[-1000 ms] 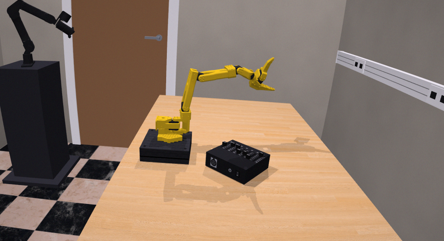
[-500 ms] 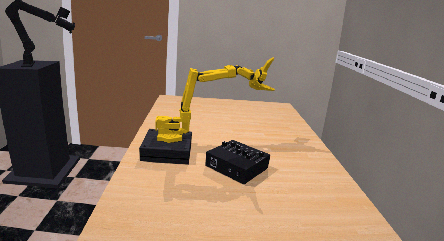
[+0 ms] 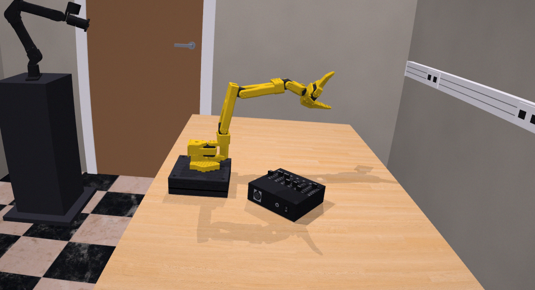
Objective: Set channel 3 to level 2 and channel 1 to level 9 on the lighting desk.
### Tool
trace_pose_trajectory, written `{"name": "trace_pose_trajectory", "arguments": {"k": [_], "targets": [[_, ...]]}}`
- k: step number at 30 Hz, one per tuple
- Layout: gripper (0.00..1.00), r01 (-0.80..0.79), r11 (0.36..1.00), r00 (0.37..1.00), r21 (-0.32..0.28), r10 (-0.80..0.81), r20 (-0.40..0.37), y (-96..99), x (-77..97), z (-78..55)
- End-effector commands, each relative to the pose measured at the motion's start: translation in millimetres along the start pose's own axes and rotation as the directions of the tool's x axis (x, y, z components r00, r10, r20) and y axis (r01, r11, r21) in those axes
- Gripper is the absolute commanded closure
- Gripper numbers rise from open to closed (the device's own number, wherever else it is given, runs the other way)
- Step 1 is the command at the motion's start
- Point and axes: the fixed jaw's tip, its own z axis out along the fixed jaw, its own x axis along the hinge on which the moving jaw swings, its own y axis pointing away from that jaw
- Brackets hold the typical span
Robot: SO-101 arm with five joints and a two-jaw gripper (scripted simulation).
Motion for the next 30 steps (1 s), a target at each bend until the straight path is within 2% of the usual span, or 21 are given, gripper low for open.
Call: {"name": "trace_pose_trajectory", "arguments": {"k": [1, 14, 30], "targets": [[1.00, 0.001, 1.000, 1.000, 0.004, -0.001, 0.002, -1.5, -0.4, -1.4], [1.00, 0.047, 0.999, 0.999, -0.004, -0.047, -0.013, -1.7, 4.5, -2.8], [1.00, 0.236, 0.970, 0.969, -0.054, -0.240, -0.067, -2.4, 25.0, -9.7]]}}
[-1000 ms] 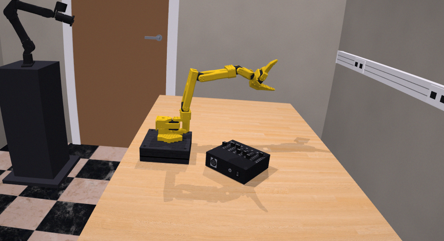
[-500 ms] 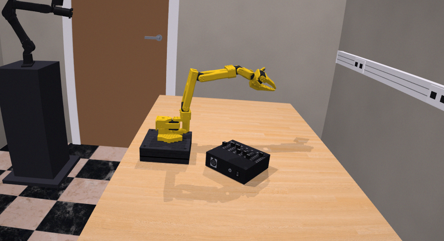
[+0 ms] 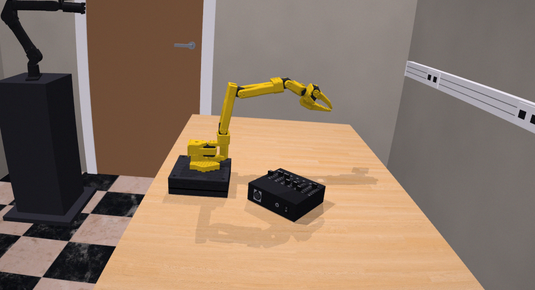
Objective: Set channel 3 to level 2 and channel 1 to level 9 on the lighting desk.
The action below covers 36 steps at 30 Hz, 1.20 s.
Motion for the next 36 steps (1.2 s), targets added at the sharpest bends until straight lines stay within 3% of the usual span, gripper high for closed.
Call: {"name": "trace_pose_trajectory", "arguments": {"k": [1, 8, 18, 24, 31, 33, 36], "targets": [[1.00, 0.054, 0.998, 0.998, -0.022, -0.055, -0.019, 2.6, 7.4, -3.7], [1.00, 0.217, 0.973, 0.974, -0.076, -0.221, -0.052, 6.3, 24.6, -10.0], [1.00, 0.431, 0.887, 0.893, -0.169, -0.446, -0.064, 12.0, 47.9, -20.9], [1.00, 0.589, 0.768, 0.787, -0.252, -0.615, -0.036, 17.5, 66.6, -31.7], [1.00, 0.747, 0.571, 0.620, -0.342, -0.783, 0.047, 24.9, 88.0, -47.1], [1.00, 0.747, 0.571, 0.620, -0.342, -0.783, 0.047, 24.9, 88.0, -47.1], [1.00, 0.801, 0.470, 0.538, -0.371, -0.837, 0.099, 28.5, 96.7, -54.5]]}}
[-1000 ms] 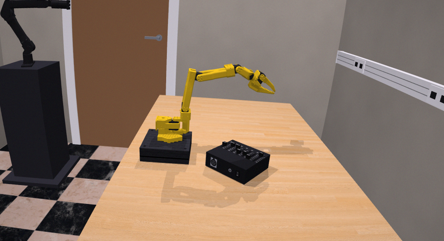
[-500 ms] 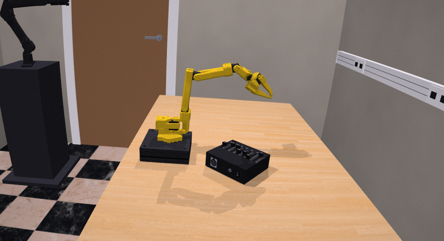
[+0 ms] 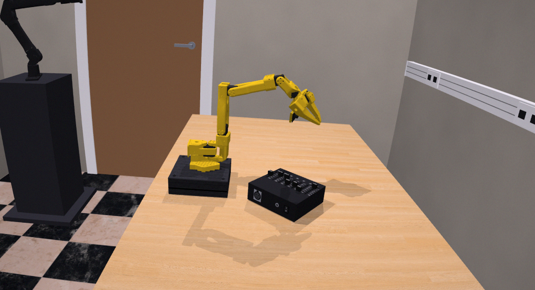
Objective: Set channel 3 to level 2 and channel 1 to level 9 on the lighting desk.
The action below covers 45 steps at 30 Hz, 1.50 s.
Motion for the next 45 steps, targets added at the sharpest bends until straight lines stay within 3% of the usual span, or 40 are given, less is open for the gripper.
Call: {"name": "trace_pose_trajectory", "arguments": {"k": [1, 10, 14, 19, 29, 31, 45], "targets": [[1.00, 0.139, 0.989, 0.990, -0.047, -0.138, 0.021, 14.7, 2.0, -6.2], [1.00, 0.457, 0.881, 0.888, -0.120, -0.443, 0.126, 46.2, 4.9, -20.2], [1.00, 0.520, 0.845, 0.851, -0.125, -0.501, 0.156, 52.6, 5.0, -23.6], [1.00, 0.661, 0.741, 0.744, -0.119, -0.626, 0.234, 67.7, 4.1, -32.2], [1.00, 0.856, 0.516, 0.492, -0.037, -0.790, 0.367, 92.5, -0.8, -49.0], [1.00, 0.856, 0.516, 0.492, -0.037, -0.790, 0.367, 92.5, -0.8, -49.0], [1.00, 0.956, 0.261, 0.176, 0.132, -0.875, 0.451, 114.7, -10.5, -67.7]]}}
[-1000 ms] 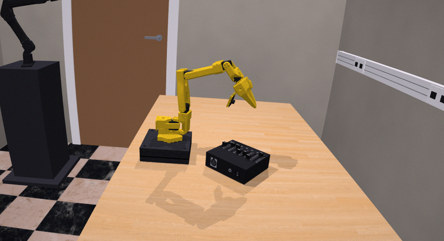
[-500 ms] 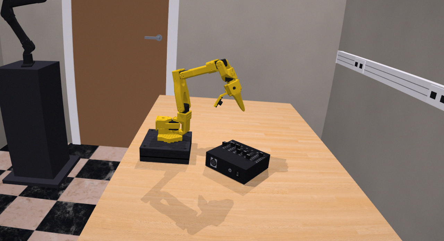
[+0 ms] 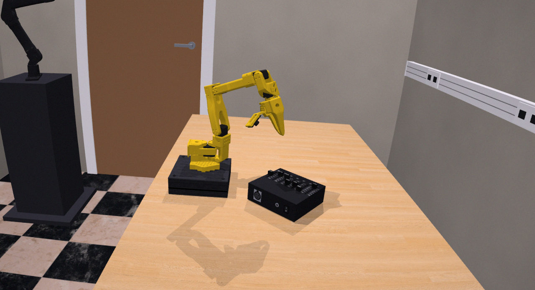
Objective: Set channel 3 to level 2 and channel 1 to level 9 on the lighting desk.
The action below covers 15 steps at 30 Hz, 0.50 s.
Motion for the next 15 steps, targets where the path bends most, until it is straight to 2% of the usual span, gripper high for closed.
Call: {"name": "trace_pose_trajectory", "arguments": {"k": [1, 15], "targets": [[1.00, 0.072, 0.997, 0.997, 0.018, -0.072, 0.025, -2.7, -8.7, -1.8], [1.00, 0.212, 0.975, 0.975, 0.059, -0.216, 0.058, -6.6, -21.3, -5.0]]}}
